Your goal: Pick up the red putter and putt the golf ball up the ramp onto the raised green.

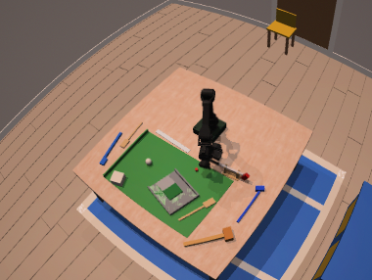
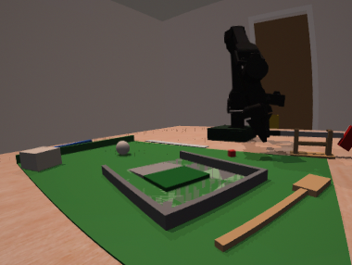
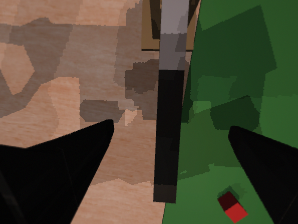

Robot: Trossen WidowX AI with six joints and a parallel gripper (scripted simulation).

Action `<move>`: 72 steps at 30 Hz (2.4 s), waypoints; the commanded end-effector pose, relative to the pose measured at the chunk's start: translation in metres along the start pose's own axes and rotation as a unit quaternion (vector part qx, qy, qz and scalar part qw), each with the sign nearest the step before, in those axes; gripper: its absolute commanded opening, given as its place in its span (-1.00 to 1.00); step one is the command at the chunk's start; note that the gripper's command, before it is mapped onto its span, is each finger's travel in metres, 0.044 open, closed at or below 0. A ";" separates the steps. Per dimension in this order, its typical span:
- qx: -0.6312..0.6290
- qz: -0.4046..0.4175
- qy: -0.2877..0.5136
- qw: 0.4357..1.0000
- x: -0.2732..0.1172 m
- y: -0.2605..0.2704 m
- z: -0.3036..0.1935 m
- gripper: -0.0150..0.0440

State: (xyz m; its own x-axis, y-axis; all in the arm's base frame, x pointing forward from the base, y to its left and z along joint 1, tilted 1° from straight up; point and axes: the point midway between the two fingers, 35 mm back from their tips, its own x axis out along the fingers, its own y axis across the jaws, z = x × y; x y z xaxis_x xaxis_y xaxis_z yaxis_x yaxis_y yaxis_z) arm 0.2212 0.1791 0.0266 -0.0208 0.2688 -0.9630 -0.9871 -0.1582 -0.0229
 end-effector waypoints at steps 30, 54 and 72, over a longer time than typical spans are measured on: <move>0.001 0.003 0.001 1.000 0.010 0.001 -0.003 -0.45; 0.001 0.003 0.001 1.000 -0.086 0.000 0.024 -0.49; 0.181 -0.036 0.028 0.982 -0.102 -0.030 -0.045 -0.49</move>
State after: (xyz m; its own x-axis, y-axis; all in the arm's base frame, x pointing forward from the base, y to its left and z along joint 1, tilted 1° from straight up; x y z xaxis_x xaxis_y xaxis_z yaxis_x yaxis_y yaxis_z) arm 0.2513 0.1257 0.1097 0.0278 0.2171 -0.9758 -0.9908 0.1352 0.0019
